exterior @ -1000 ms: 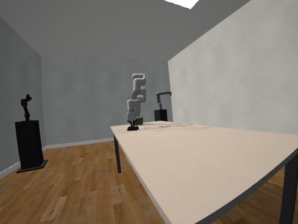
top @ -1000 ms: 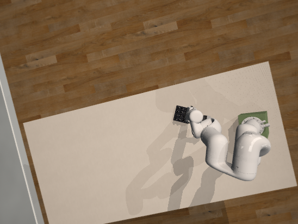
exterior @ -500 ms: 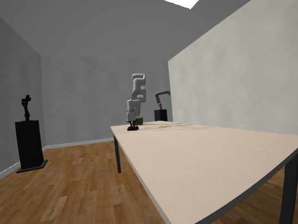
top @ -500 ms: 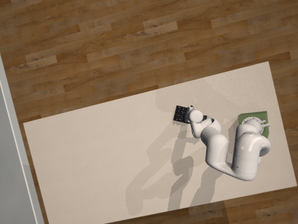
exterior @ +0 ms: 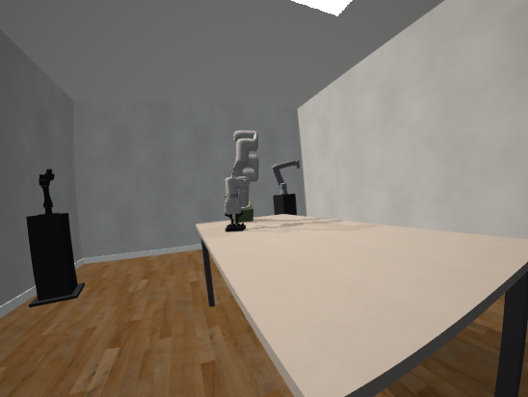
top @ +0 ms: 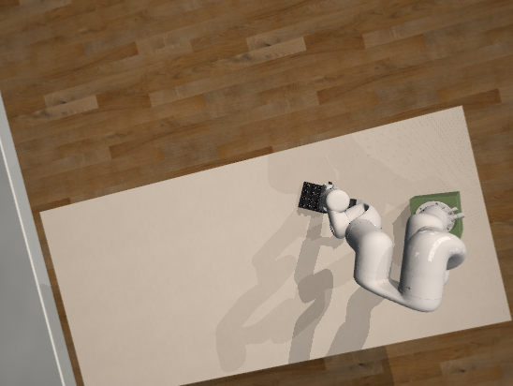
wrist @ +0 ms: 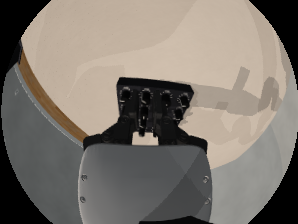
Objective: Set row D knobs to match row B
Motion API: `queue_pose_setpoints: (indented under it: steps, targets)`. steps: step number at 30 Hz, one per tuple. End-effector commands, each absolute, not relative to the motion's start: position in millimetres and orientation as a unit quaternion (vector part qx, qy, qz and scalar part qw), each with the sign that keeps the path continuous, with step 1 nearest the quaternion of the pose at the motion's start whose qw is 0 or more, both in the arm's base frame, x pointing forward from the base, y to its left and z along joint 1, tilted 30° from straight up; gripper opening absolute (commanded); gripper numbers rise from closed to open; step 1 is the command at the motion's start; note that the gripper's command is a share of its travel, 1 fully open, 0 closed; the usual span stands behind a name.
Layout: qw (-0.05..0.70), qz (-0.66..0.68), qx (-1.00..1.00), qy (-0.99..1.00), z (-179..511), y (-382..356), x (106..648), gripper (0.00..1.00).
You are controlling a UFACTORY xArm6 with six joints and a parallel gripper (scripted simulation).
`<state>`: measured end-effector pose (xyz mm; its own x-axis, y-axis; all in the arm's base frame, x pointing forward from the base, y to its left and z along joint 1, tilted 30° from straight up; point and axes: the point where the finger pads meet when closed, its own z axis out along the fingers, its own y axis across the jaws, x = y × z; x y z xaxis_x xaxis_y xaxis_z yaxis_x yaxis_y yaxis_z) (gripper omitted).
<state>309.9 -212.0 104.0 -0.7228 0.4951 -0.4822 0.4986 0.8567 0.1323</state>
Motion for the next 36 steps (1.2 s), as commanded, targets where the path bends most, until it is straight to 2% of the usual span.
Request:
queue_pose_setpoints:
  steps: [1, 33, 34, 36]
  targets:
    - [0.26, -0.004, 0.268, 0.928, 106.2, -212.2, 309.5, 0.19]
    - [0.26, -0.004, 0.268, 0.928, 136.0, -207.3, 293.2, 0.19]
    - [0.26, -0.004, 0.268, 0.928, 136.0, -207.3, 293.2, 1.0]
    - [0.26, -0.004, 0.268, 0.928, 136.7, -207.2, 292.8, 1.0]
